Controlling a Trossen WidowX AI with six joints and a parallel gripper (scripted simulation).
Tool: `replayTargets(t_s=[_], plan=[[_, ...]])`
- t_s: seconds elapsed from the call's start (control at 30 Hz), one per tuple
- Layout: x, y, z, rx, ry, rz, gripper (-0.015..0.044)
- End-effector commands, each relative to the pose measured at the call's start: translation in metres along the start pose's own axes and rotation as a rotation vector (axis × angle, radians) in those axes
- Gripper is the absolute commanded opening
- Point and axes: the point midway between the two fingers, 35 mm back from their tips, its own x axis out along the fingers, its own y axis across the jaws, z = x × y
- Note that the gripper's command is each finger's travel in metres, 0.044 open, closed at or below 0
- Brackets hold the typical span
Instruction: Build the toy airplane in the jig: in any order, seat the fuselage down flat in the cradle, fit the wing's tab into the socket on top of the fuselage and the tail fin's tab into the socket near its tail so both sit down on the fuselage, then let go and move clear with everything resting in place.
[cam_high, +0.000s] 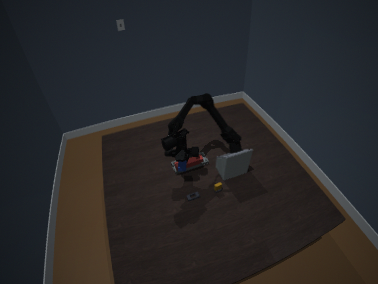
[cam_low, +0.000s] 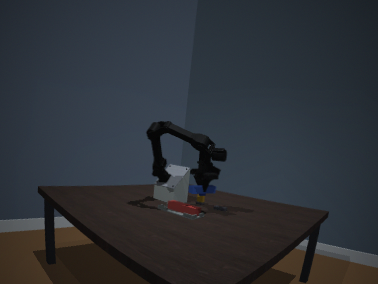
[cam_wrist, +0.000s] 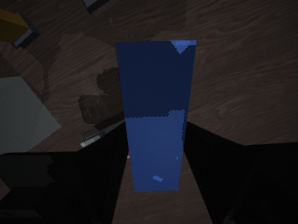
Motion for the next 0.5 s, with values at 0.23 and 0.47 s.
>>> replayTargets(t_s=[0.23,0.47], plan=[[0.009,0.001,-0.035,-0.224,0.018,-0.001,0.0],[0.014,0.004,-0.057,-0.367,0.029,0.001,0.0]])
